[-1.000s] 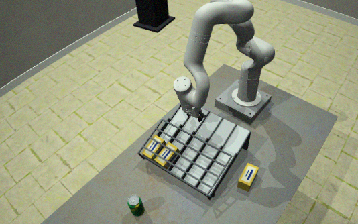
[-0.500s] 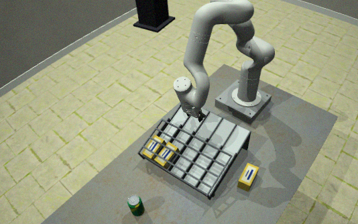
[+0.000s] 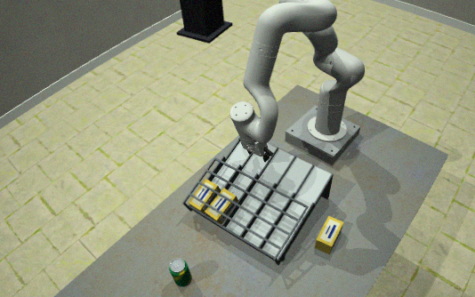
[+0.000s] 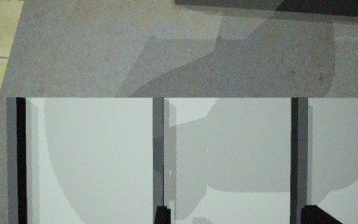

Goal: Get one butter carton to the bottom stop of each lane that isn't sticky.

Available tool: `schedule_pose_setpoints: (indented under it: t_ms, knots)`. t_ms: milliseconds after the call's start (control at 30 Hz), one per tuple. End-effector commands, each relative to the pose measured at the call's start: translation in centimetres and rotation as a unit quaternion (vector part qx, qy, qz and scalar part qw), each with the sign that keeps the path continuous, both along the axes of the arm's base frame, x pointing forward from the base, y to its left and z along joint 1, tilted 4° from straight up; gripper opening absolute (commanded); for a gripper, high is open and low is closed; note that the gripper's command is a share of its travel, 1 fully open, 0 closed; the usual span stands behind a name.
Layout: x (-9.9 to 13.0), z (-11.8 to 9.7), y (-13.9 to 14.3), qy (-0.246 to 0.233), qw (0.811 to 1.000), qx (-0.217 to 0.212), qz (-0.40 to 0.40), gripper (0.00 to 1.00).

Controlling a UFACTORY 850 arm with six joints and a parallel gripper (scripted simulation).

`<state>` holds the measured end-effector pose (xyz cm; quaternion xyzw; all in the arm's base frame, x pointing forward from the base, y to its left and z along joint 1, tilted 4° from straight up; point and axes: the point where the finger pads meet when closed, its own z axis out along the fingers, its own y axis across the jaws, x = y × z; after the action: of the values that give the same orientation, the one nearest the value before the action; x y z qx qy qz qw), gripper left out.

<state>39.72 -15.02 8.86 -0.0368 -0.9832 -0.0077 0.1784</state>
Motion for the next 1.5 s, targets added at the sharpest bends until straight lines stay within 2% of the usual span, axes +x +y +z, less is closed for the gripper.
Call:
schedule_pose_setpoints:
  t_ms: [0,1467]
  knots:
    - [0.08,0.06,-0.02,-0.001,1.000,0.000,0.000,0.81]
    - [0.08,0.06,-0.02,-0.001,1.000,0.000,0.000,0.84]
